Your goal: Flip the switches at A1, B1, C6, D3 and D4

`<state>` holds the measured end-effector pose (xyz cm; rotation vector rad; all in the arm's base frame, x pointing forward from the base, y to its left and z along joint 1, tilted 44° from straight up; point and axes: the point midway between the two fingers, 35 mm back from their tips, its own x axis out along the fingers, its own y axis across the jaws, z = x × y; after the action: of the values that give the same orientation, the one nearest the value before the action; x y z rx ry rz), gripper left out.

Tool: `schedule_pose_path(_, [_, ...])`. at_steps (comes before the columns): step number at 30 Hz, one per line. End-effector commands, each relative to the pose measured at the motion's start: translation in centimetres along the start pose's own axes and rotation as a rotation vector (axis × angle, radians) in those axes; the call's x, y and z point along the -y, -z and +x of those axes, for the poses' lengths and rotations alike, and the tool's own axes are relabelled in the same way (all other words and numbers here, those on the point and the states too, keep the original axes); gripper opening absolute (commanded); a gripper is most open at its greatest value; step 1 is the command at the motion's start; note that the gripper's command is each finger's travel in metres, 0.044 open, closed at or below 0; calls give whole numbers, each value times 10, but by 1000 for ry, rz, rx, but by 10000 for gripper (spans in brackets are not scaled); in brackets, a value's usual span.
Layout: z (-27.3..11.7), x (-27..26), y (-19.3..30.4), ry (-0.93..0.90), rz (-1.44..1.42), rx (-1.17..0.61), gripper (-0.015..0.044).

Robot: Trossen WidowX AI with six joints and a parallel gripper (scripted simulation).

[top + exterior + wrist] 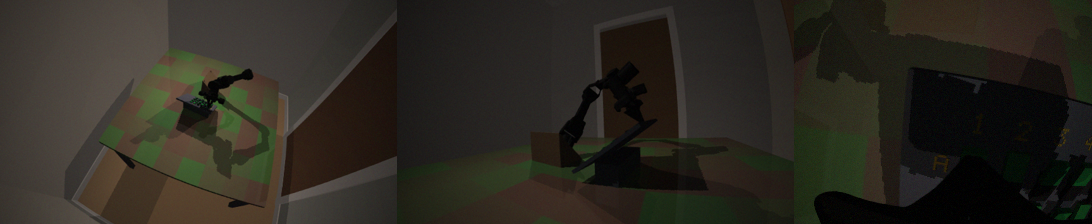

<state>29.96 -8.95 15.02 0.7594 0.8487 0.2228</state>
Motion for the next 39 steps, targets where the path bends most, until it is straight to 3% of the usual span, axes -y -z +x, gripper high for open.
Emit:
schedule_pose_path(1, [2, 0, 0, 3, 3, -3, 0])
schedule_pose_path(13, [3, 0, 0, 3, 3, -3, 0])
schedule_pose_path(21, [-62, 1, 3, 5, 6, 20, 0])
schedule_pose_path(34, [-59, 1, 43, 5, 7, 17, 0])
schedule_pose_path(39, [-26, 1, 41, 4, 6, -6, 0])
